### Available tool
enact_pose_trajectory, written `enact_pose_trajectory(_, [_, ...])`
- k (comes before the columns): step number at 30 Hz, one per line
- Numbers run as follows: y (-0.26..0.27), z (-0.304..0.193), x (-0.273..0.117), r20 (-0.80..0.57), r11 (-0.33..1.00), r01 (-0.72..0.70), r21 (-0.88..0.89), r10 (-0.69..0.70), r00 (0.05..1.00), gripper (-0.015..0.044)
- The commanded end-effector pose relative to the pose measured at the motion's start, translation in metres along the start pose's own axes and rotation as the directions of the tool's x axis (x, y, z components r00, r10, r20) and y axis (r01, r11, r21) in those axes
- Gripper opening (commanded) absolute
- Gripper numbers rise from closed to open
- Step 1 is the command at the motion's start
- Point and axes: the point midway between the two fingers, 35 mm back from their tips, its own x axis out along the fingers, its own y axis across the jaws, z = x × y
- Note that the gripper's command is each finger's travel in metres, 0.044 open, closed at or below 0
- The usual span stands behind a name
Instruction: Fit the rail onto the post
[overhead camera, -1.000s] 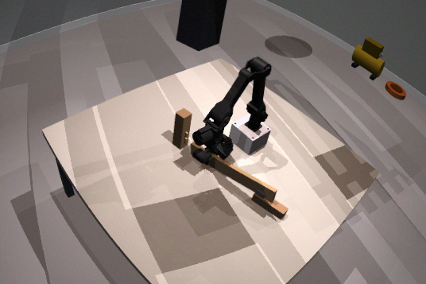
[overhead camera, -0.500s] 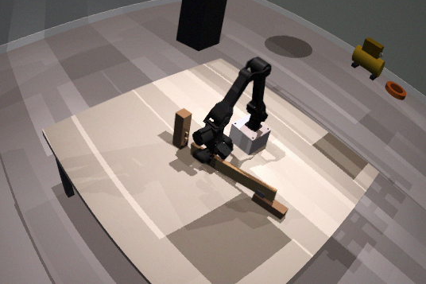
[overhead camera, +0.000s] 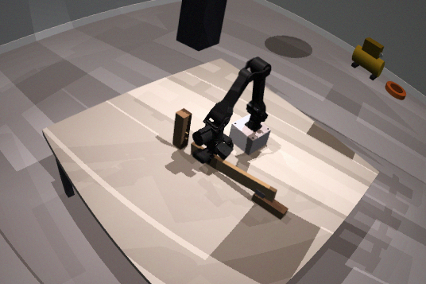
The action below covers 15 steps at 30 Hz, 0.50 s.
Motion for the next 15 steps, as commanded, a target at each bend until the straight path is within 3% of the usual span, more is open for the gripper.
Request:
enact_pose_trajectory(1, [-0.0006, 0.0001, -0.0033, -0.003, 1.000, 0.003, 0.000, -0.003, 1.000, 0.0000])
enact_pose_trajectory(15, [-0.0021, 0.0001, -0.0107, -0.003, 1.000, 0.003, 0.000, -0.003, 1.000, 0.0000])
